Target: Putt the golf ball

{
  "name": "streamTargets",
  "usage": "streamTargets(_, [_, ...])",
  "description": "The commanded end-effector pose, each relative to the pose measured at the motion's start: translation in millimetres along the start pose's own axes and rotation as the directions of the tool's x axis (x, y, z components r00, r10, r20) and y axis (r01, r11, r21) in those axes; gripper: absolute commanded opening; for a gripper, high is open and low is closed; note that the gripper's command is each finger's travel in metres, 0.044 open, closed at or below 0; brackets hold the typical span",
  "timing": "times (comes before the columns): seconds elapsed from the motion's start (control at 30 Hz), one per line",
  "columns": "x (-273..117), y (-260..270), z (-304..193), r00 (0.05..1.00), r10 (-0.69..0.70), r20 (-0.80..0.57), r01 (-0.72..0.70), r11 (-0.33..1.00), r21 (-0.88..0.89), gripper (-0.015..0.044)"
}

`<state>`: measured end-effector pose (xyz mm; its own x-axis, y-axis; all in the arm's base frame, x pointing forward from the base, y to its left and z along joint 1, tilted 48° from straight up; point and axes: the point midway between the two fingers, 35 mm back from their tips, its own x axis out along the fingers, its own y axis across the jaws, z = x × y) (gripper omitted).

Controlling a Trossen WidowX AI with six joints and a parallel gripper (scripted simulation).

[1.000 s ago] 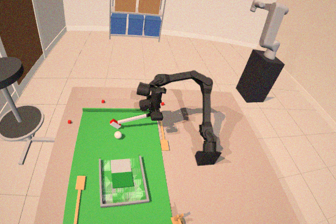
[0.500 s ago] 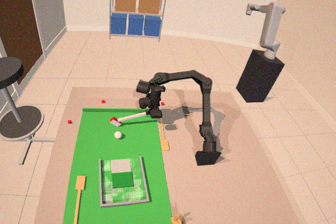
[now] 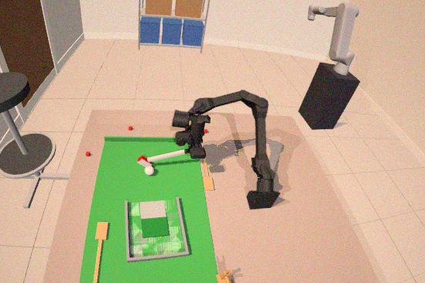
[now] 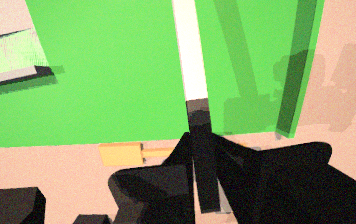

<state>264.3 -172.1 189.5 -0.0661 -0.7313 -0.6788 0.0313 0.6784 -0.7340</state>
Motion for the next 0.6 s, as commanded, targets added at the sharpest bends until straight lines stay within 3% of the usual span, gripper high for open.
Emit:
streamTargets(0.0, [1,58,-3,1.0,-0.001,0.001,0.001,1.0,-0.015,0.0])
streamTargets(0.3, [-4,76,-7,1.0,-0.005,0.002,0.005,1.0,-0.017,0.0])
streamTargets(0.57, [-41,77,-5,1.0,-0.001,0.002,0.001,1.0,-0.018,0.0])
